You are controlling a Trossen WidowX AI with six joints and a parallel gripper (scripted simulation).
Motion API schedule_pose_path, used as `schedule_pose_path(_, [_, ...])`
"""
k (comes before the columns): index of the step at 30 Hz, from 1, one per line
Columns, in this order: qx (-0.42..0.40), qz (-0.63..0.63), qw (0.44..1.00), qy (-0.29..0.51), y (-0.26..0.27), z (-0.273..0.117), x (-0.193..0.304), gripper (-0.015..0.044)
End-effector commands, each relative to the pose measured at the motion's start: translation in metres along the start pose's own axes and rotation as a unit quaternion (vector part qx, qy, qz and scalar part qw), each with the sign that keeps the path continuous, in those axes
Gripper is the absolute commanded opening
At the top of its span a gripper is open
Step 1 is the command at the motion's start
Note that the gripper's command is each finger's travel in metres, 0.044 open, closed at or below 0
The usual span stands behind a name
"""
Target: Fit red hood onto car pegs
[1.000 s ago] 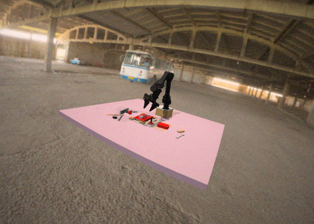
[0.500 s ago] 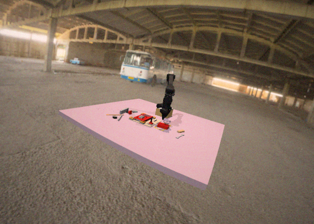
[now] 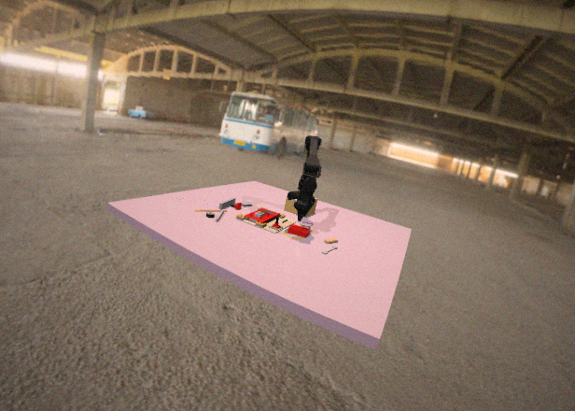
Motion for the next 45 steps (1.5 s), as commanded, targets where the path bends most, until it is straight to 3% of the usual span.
schedule_pose_path(1, [0.004,0.002,1.0,0.0,-0.001,0.004,0.0,0.044])
schedule_pose_path(45, [0.004,0.002,1.0,0.0,-0.001,0.033,0.0,0.044])
Point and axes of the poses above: the point midway between the two fingers, 35 mm back from their tips, its own z axis out along the fingers, its own y axis across the jaws, x = y × z, the point moved 6 cm from there along -z, back along the fingers, and after that the axes turned 13 degrees about z, right-handed, at the moved point
